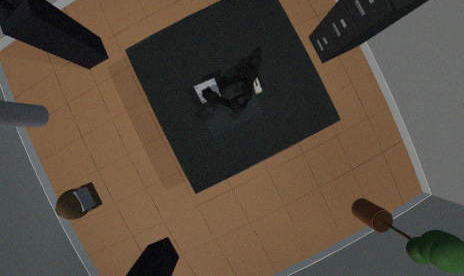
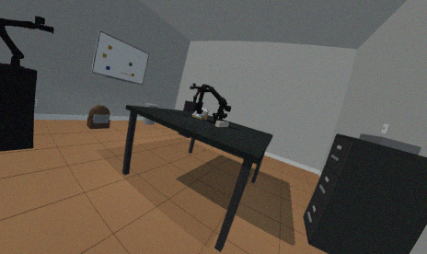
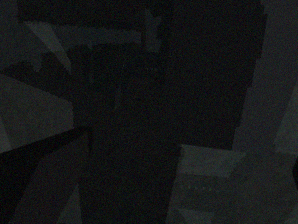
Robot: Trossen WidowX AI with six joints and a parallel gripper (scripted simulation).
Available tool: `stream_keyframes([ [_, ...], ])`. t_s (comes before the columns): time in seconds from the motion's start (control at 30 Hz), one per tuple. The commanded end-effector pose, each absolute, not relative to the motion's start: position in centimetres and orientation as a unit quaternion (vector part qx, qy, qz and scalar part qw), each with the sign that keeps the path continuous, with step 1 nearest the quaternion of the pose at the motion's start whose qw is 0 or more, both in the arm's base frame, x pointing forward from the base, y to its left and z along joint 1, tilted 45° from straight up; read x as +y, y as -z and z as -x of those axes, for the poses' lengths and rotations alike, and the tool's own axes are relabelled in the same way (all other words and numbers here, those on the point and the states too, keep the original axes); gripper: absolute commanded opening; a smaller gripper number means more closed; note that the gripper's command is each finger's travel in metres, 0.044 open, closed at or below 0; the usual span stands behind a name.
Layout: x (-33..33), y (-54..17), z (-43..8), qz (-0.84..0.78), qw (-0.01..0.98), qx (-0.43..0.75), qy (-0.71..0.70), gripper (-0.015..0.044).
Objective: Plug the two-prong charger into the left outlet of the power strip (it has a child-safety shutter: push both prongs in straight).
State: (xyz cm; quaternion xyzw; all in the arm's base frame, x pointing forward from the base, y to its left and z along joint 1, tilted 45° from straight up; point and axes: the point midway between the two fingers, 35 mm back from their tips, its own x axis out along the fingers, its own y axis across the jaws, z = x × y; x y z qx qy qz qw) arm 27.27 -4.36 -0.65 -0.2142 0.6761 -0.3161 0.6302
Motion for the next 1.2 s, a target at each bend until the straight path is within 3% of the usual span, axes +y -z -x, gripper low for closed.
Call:
stream_keyframes([
  [0.0,-4.3,0.7,-26.8,0.212,0.631,0.676,0.316,0.0440],
  [0.6,-4.1,0.7,-25.2,0.217,0.634,0.671,0.316,0.0440],
  [0.9,1.6,-4.7,-26.2,0.276,0.834,0.369,0.303,0.0440],
  [1.17,2.0,-5.2,-26.0,0.274,0.846,0.345,0.300,0.0440],
])
